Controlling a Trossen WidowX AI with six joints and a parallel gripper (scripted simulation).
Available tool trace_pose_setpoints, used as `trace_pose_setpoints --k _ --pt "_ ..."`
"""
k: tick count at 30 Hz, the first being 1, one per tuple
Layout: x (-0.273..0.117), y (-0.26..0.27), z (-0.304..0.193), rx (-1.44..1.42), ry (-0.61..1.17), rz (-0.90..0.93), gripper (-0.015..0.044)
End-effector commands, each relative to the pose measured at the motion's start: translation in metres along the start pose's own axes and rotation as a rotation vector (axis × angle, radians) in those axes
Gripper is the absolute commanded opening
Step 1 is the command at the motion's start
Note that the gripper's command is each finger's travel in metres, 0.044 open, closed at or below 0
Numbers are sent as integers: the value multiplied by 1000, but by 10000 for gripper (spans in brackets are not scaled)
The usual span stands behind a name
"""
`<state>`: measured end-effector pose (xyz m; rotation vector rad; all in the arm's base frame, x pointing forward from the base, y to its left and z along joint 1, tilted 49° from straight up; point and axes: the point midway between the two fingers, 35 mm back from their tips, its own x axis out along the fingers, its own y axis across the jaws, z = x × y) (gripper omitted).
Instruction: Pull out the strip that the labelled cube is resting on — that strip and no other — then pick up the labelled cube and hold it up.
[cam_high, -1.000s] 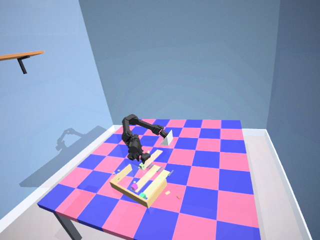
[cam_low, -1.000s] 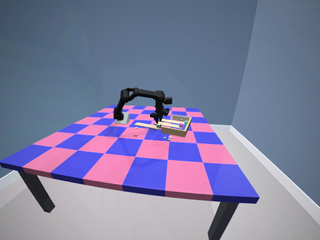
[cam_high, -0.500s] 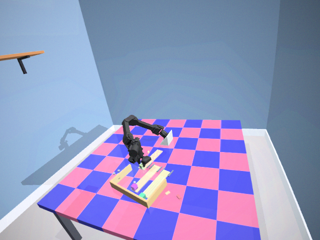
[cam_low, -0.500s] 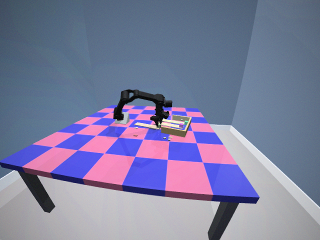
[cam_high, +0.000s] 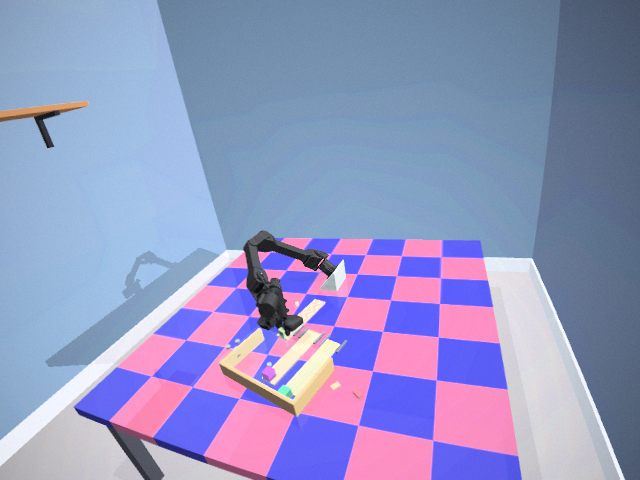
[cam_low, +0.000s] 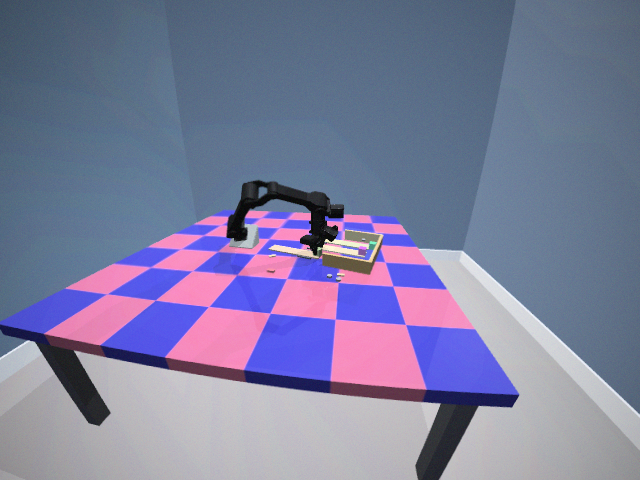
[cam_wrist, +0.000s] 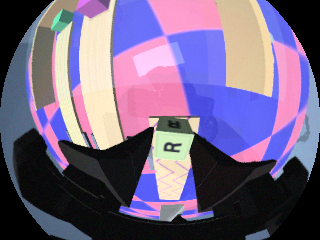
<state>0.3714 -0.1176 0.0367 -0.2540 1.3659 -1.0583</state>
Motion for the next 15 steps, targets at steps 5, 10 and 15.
trace_pose_setpoints --k 5,10,15 --pt "0 0 0 1 0 0 105" --pt "-3 0 -3 0 0 1 0" --pt "-23 -4 -29 -4 1 2 0"
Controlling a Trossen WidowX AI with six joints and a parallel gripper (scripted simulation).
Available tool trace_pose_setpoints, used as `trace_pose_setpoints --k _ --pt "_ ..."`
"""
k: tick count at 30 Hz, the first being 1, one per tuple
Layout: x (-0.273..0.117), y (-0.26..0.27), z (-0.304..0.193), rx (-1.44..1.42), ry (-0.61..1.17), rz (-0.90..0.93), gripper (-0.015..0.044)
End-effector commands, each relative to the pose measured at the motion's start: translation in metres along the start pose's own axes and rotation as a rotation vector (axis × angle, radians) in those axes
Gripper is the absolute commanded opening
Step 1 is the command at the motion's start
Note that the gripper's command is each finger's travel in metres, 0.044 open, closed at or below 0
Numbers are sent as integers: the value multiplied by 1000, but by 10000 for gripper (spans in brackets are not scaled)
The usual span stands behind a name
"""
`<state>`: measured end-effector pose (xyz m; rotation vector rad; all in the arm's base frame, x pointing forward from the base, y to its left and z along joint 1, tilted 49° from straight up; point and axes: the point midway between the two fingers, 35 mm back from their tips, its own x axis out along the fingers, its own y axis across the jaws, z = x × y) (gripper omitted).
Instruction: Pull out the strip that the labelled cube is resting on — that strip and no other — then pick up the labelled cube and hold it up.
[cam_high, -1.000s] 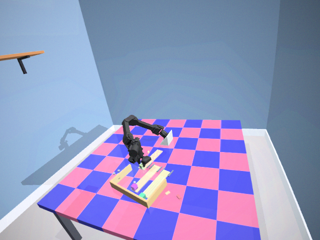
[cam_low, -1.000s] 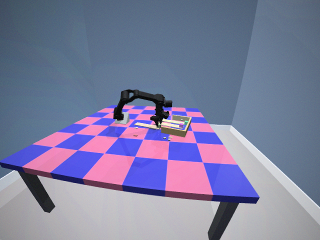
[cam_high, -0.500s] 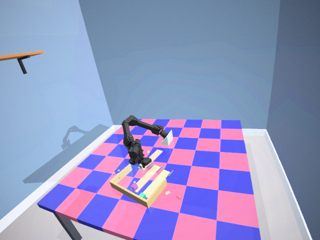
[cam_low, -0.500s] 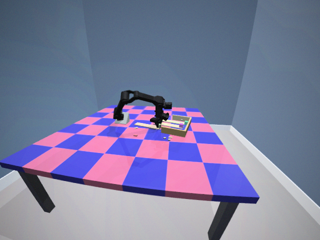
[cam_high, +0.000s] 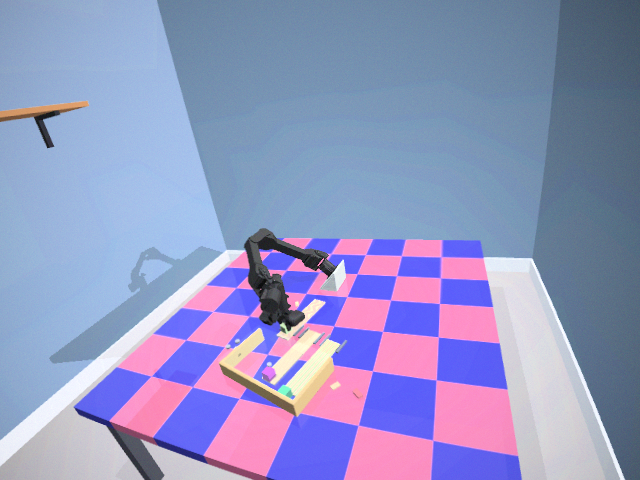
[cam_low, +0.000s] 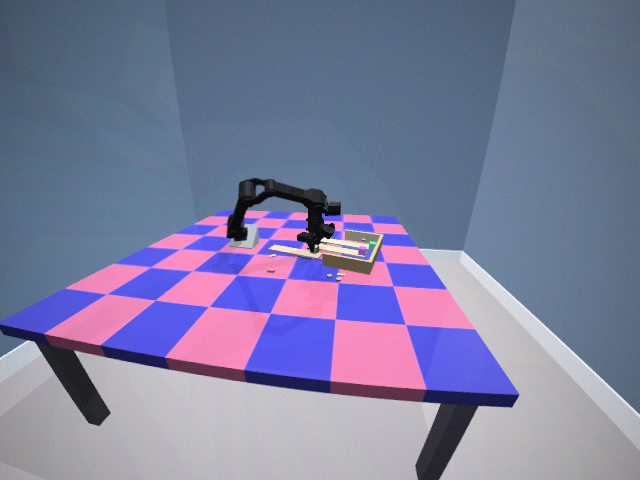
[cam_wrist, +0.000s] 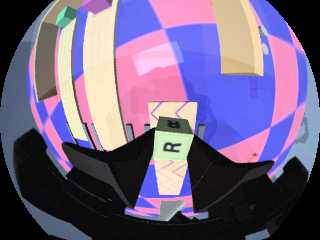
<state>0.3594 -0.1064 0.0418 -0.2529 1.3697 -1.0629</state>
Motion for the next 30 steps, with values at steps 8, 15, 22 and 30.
trace_pose_setpoints --k 8,15,22,30 --pt "-32 -8 -46 -10 -3 1 0" --pt "-32 -11 -59 -10 -3 1 0" --pt "-33 -14 -73 -11 -2 1 0" --pt "-67 -13 -73 -11 -1 2 0"
